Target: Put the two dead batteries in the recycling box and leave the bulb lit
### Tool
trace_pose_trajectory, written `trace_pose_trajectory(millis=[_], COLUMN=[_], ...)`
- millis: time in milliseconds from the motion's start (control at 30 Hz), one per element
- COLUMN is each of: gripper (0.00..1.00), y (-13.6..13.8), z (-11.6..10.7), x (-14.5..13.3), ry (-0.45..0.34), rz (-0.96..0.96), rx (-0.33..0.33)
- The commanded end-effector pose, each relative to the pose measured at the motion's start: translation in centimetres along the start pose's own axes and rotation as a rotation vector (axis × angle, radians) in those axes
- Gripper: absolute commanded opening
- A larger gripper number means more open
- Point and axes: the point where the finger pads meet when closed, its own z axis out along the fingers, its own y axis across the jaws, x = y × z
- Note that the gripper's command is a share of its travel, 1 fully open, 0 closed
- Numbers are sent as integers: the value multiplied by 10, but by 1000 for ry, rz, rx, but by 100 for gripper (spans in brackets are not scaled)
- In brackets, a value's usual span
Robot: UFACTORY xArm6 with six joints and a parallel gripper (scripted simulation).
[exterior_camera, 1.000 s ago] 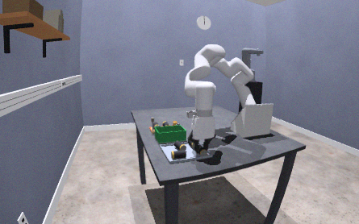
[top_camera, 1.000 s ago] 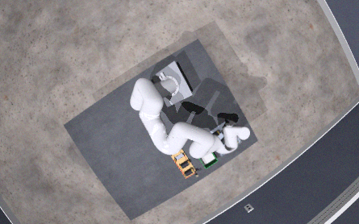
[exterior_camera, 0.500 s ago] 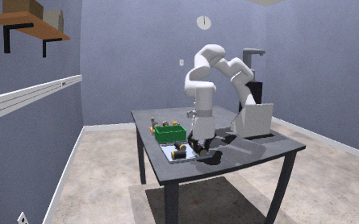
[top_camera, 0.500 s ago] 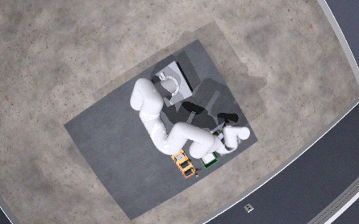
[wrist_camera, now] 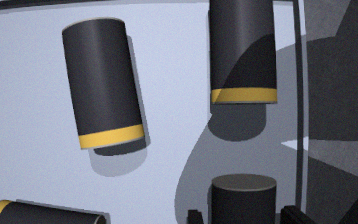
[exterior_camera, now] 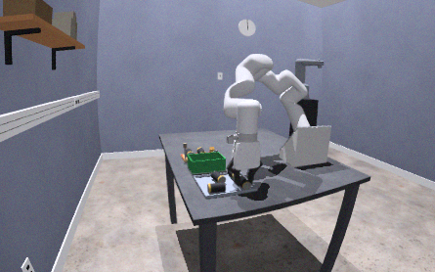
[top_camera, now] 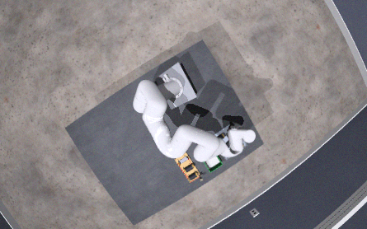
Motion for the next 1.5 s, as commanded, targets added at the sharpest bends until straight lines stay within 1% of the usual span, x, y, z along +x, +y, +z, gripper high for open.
trace_pose_trajectory(millis=[0, 133, 367, 433, 600, 1000, 1033, 1133, 1200, 1367, 1467], gripper=[51, 51, 51, 51, 51, 51, 51, 51, 51, 51, 51], y=[-2, -2, -1, -1, -1, -1, -1, -1, -1, -3, -19], z=[-4, -14, -45, -45, -63, -71, -80, -113, -124, -124, -124], x=[0, 0, 0, 0, 0, 0, 0, 0, 0, 2, 21], ry=[-2, -2, -2, -2, -2, -2, -2, -2, -2, -2, -2], rz=[1, 1, 1, 1, 1, 1, 1, 1, 1, 1, 1], rx=[4, 4, 4, 4, 4, 4, 4, 4, 4, 4, 4])
